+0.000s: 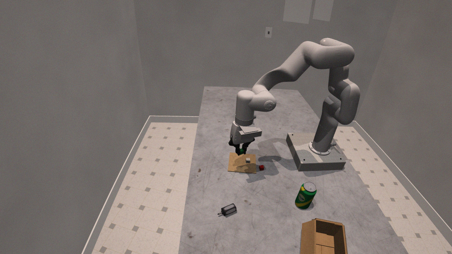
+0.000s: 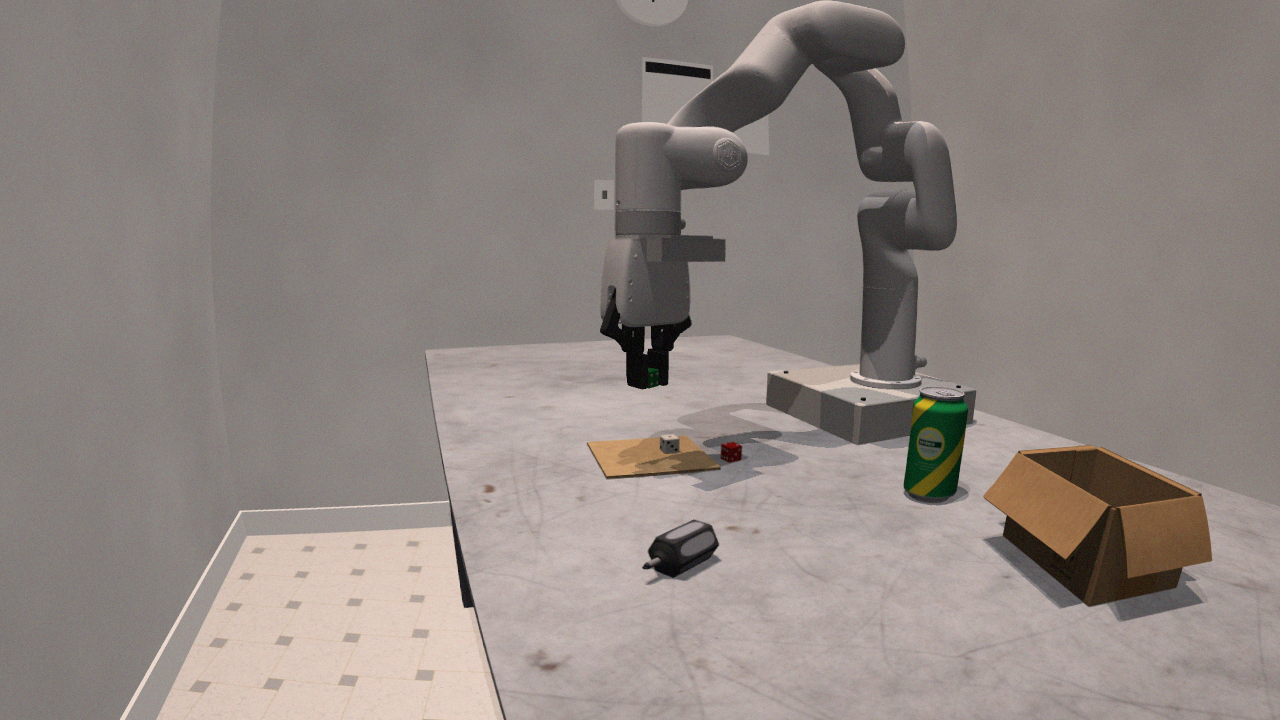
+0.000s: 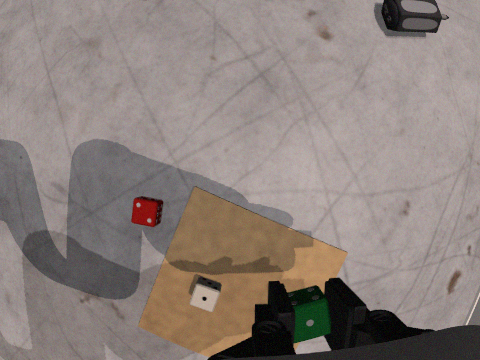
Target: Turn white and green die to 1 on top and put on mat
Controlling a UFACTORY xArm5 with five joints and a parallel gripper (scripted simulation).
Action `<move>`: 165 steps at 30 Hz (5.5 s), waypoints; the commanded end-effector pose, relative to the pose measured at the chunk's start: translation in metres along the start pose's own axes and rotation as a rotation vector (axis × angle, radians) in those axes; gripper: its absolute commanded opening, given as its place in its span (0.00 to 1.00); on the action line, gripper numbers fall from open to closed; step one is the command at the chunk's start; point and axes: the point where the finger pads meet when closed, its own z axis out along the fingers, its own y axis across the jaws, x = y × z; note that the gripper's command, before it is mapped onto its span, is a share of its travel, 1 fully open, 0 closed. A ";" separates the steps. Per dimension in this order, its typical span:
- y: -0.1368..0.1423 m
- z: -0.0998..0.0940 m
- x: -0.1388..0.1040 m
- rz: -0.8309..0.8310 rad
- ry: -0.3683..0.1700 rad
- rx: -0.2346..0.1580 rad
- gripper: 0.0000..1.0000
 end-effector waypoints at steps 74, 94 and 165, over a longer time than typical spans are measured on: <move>-0.002 -0.003 -0.040 1.770 0.003 -0.003 0.15; -0.002 -0.002 -0.040 1.773 0.003 -0.003 0.15; -0.001 0.093 -0.040 1.773 0.003 -0.003 0.15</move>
